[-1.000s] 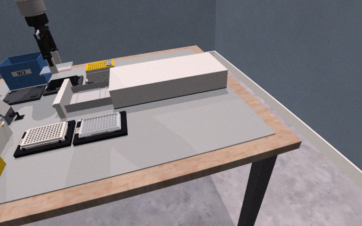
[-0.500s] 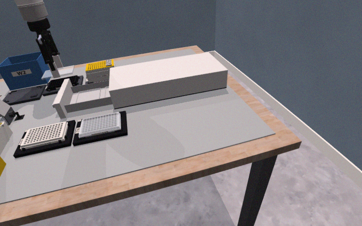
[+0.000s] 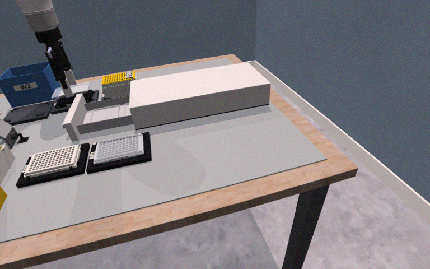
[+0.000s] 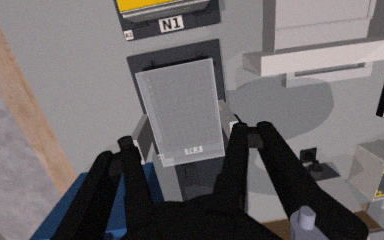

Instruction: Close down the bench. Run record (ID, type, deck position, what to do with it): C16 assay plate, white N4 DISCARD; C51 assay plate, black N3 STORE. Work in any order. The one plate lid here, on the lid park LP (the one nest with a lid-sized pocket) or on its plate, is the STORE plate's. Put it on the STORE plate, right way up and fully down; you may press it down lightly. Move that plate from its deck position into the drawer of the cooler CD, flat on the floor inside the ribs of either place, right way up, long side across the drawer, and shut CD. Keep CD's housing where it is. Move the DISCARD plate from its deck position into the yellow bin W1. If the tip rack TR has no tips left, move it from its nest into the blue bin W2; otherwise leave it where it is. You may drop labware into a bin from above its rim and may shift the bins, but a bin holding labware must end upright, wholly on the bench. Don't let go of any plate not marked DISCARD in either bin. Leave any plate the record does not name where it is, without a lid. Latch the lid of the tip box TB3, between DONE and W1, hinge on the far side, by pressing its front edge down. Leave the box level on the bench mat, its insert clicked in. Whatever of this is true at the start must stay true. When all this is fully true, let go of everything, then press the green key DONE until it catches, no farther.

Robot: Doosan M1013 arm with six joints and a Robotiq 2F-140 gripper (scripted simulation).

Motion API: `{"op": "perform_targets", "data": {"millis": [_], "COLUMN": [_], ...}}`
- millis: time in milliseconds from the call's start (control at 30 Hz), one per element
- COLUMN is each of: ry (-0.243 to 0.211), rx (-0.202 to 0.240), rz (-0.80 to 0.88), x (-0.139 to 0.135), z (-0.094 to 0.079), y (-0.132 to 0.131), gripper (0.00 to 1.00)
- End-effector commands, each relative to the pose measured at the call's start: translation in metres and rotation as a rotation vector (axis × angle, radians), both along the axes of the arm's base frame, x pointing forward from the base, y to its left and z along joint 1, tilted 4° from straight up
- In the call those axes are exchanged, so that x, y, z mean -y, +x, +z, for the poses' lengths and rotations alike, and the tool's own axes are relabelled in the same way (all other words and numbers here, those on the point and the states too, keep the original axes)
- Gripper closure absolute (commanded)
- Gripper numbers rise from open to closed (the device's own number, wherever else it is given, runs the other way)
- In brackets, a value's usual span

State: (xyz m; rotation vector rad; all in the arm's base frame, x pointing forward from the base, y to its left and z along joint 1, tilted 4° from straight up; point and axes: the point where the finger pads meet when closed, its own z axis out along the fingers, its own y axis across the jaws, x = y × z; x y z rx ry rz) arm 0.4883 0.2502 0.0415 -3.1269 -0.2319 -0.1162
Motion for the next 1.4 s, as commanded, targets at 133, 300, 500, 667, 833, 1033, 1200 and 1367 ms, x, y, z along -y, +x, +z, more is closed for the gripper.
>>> {"op": "perform_targets", "data": {"millis": [133,300,500,667,833,1033,1200,1367], "ry": [0.000,0.000,0.000,0.000,0.000,0.000,0.000,0.000], "rx": [0.000,0.000,0.000,0.000,0.000,0.000,0.000,0.000], "rz": [0.000,0.000,0.000,0.000,0.000,0.000,0.000,0.000], "x": [-0.0001,-0.0002,-0.0002,-0.0002,-0.0002,-0.0002,-0.0002,-0.0002], "z": [-0.0072,-0.0132,-0.0132,-0.0132,-0.0132,-0.0132,-0.0132,-0.0132], "y": [0.0005,0.0010,0.0010,0.0010,0.0010,0.0010,0.0010,0.0010], "gripper": [1.00,1.00,1.00,1.00,1.00,1.00,1.00,1.00]}}
